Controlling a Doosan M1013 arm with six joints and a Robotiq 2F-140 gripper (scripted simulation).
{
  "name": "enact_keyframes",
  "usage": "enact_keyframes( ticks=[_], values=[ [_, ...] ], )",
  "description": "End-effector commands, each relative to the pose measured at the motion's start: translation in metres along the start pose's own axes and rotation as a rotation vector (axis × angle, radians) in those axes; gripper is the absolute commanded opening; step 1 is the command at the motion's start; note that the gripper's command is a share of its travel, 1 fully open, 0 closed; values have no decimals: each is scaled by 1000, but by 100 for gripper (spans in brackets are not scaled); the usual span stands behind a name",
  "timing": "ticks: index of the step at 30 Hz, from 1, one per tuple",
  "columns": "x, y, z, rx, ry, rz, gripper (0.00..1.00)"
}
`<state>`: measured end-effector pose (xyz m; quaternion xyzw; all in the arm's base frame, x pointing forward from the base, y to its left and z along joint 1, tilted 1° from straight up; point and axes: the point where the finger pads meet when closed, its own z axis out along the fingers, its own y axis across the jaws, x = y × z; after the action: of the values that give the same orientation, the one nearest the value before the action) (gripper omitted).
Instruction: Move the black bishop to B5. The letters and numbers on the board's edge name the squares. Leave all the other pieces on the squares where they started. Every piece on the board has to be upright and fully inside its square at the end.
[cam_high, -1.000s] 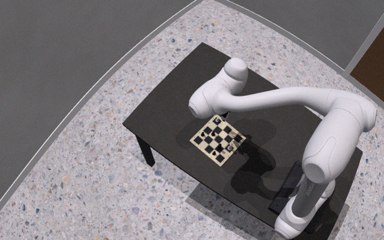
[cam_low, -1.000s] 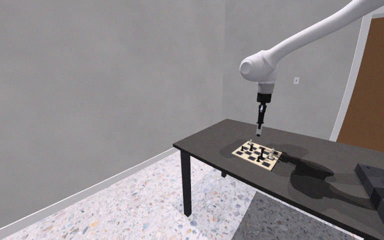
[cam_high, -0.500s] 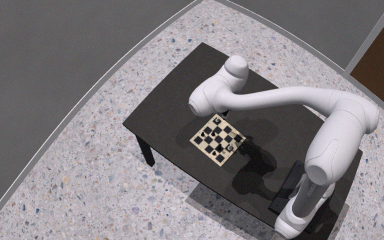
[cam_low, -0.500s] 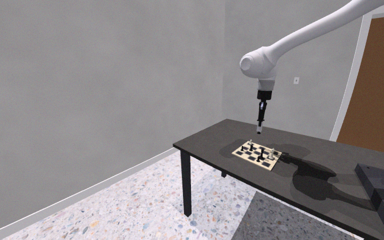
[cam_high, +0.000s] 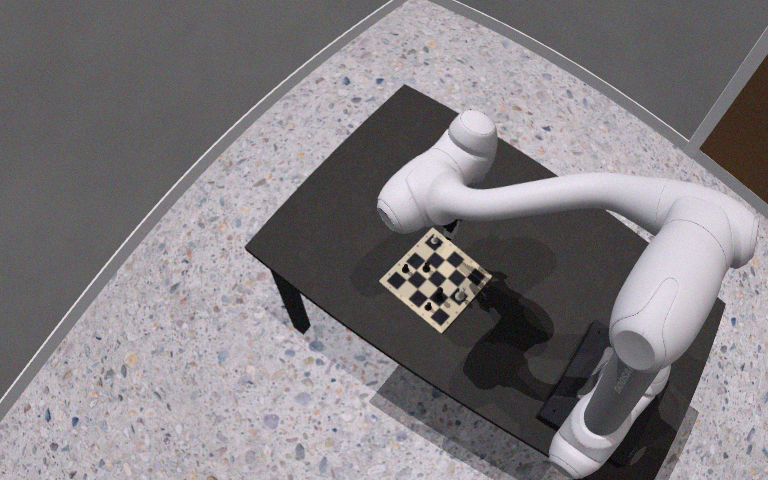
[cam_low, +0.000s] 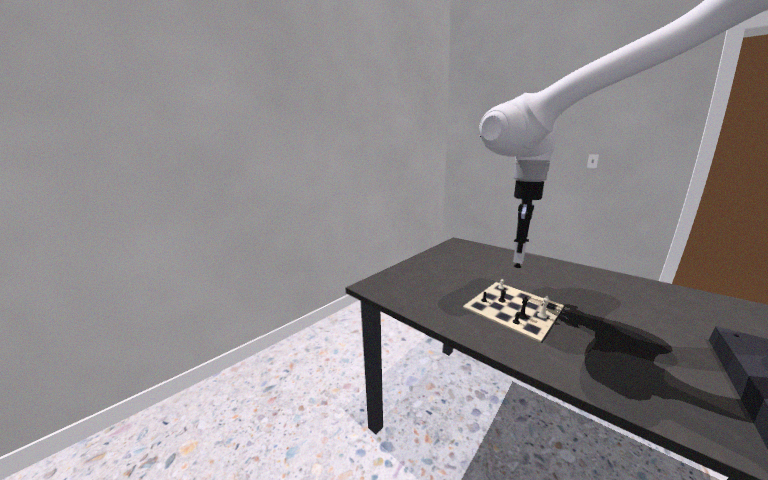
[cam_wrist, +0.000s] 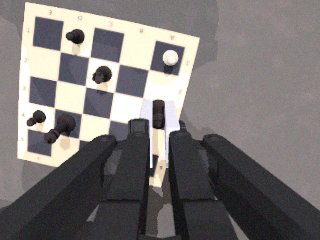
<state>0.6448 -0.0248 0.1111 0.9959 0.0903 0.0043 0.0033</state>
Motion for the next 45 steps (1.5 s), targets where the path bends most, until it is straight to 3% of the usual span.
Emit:
enact_keyframes(
  ticks=[1, 19, 24, 26, 28, 36, 41, 45],
  values=[
    [3, 0, -4, -4, 4, 0, 0],
    [-1, -3, -4, -4, 4, -48, 0],
    [-26, -17, -5, -4, 3, -374, 0],
    [-26, -17, -5, -4, 3, -374, 0],
    [-41, -25, -5, -5, 2, -557, 0],
    [-97, -53, -4, -16, -9, -1000, 0],
    [-104, -56, -3, -12, -6, -1279, 0],
    [-104, -56, -3, -6, 0, -1360, 0]
  ],
)
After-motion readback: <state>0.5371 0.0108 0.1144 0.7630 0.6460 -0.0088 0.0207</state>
